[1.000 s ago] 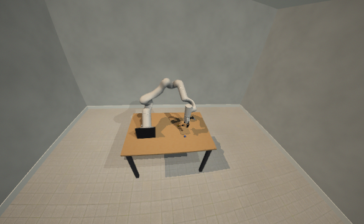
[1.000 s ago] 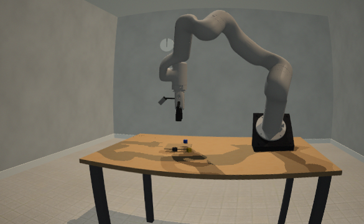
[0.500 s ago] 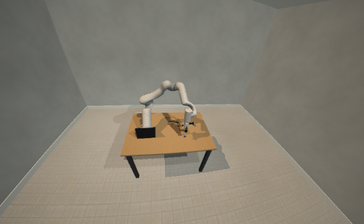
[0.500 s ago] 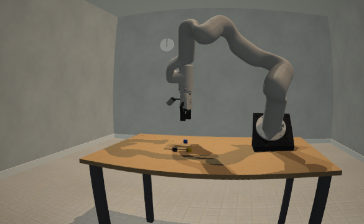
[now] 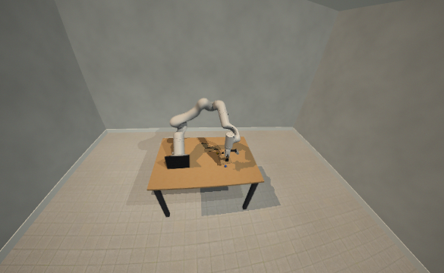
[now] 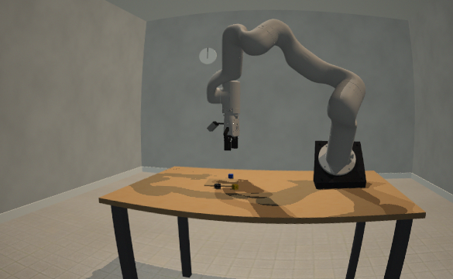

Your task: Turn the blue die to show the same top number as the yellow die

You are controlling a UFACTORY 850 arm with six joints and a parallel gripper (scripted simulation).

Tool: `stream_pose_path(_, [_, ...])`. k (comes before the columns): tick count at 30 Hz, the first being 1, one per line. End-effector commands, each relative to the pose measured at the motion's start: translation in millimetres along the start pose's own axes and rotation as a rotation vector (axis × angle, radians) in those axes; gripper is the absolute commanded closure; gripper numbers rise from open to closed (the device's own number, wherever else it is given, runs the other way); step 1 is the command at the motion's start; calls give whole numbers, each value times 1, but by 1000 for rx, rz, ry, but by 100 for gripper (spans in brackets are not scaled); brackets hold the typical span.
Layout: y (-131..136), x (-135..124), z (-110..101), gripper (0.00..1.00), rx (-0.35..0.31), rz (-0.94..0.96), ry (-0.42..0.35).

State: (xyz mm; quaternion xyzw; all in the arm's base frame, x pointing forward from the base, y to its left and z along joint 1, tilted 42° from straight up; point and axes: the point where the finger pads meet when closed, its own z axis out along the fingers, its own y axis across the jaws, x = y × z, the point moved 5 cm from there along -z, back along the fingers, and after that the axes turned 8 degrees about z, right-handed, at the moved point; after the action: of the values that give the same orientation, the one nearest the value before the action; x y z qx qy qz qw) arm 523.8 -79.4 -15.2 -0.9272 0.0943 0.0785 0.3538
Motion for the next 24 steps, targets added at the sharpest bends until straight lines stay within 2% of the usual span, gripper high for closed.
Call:
stream_pose_path(1, [0, 1, -1, 0, 0, 9, 2])
stream_pose_path(7, [0, 1, 1, 0, 0, 98, 2])
stream_pose_path(13, [0, 1, 4, 0, 0, 295, 2])
stream_pose_path(16, [0, 1, 4, 0, 0, 313, 2])
stream_pose_path(24, [0, 0, 8, 0, 1, 579, 2])
